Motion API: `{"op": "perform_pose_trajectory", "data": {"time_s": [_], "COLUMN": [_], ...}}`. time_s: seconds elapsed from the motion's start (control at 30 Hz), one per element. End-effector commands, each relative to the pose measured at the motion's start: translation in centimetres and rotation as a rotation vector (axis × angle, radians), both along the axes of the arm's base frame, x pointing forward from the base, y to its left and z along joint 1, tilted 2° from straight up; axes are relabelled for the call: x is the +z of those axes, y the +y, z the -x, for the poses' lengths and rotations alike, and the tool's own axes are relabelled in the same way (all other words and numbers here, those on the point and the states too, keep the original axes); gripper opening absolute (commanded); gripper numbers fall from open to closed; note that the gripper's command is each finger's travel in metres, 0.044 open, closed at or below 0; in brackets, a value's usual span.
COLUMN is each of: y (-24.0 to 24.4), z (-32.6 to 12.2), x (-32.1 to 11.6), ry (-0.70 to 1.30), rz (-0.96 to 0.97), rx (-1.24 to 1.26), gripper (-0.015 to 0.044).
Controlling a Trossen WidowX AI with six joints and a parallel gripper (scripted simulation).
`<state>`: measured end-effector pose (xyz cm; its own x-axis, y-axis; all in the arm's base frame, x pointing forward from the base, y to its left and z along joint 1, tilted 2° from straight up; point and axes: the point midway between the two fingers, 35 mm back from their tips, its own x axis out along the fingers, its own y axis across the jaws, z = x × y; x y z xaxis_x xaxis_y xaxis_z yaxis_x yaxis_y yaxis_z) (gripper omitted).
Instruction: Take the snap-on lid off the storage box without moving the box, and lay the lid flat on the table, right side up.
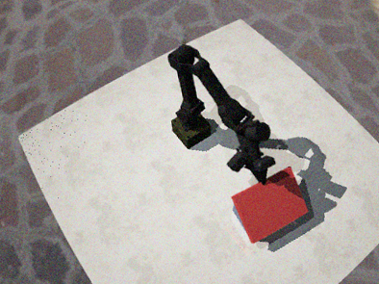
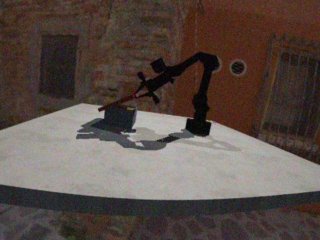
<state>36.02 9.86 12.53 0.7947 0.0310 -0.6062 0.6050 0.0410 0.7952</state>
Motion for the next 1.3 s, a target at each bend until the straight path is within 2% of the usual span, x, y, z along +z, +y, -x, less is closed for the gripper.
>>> {"op": "perform_pose_trajectory", "data": {"time_s": [0.0, 1.27], "y": [0.1, 0.2], "z": [-0.5, -0.9], "x": [0.9, 5.9], "ry": [-0.008, -0.009], "rz": [-0.002, -0.002], "rx": [0.004, 0.004], "gripper": [0.0, 0.0]}}
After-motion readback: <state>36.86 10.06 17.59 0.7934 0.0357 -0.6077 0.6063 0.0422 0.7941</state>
